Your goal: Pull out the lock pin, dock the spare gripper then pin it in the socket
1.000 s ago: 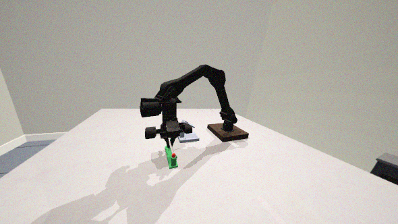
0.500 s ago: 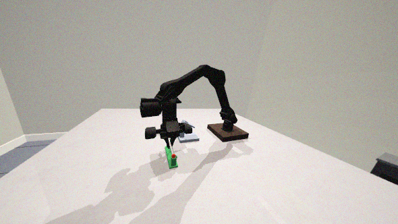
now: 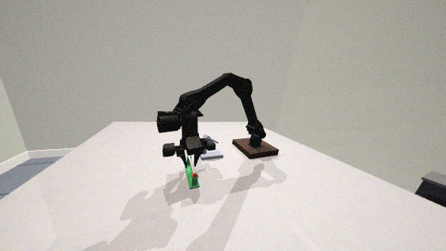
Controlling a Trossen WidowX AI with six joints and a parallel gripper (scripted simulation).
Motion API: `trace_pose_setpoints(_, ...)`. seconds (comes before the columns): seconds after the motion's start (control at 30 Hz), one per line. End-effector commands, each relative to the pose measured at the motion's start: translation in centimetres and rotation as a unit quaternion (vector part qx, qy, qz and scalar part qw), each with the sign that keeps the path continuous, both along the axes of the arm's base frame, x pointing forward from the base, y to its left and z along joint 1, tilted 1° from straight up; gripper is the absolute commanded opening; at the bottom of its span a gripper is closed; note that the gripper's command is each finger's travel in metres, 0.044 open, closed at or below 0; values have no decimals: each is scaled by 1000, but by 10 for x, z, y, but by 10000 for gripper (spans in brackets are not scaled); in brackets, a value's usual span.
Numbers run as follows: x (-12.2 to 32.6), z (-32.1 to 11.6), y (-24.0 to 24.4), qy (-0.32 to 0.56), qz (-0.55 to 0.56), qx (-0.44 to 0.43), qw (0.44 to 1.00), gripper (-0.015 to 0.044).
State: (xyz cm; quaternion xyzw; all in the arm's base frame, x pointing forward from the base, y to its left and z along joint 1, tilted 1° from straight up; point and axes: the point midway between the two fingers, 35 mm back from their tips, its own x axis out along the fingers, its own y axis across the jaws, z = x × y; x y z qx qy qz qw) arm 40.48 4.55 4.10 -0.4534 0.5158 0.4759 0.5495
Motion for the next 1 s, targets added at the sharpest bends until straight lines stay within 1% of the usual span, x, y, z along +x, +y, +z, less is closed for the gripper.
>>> trace_pose_setpoints(0.0, 0, 0, 0, -1, 0, 0, 1000, 236)
trace_pose_setpoints(0.1, 0, 0, 0, -1, 0, 0, 1000, 315)
trace_pose_setpoints(0.27, -2, 14, 0, 3, 0, 0, 1000, 440)
trace_pose_setpoints(0.97, -12, 55, -1, 26, 1, -2, 1000, 440)
